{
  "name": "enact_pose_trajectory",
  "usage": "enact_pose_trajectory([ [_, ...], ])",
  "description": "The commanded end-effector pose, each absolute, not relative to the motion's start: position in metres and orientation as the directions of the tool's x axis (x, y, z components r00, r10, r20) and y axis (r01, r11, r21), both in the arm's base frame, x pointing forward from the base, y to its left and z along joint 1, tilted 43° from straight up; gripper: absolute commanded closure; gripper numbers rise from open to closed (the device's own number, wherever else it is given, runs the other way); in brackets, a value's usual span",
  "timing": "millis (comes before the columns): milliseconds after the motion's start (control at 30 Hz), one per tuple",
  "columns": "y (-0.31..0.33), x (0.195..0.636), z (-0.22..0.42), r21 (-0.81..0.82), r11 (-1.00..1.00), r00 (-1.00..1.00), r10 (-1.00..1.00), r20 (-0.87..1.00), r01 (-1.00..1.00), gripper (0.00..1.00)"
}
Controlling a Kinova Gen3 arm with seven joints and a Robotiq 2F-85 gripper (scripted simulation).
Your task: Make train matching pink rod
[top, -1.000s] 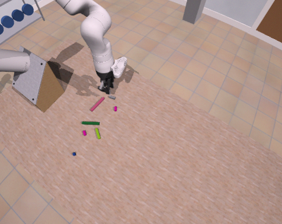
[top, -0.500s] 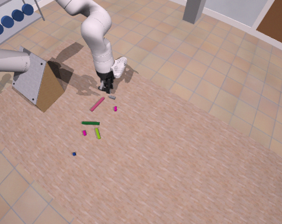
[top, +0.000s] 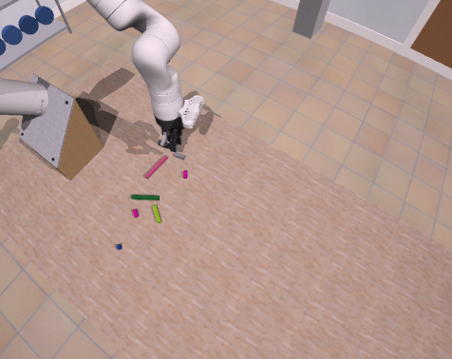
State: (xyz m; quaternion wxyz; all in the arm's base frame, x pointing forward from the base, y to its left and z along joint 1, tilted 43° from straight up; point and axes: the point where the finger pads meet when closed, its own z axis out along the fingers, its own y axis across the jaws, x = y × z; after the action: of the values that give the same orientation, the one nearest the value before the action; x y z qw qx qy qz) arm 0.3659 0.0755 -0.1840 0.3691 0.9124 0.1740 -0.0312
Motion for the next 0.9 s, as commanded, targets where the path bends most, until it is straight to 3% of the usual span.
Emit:
enact_pose_trajectory([
  [0, 0.074, 0.368, -0.19, 0.659, -0.674, 0.94, 0.292, -0.177, 0.333, 0.76],
  [867, 0.056, 0.37, -0.211, 0.659, -0.674, 0.94, 0.292, -0.177, 0.333, 0.76],
])
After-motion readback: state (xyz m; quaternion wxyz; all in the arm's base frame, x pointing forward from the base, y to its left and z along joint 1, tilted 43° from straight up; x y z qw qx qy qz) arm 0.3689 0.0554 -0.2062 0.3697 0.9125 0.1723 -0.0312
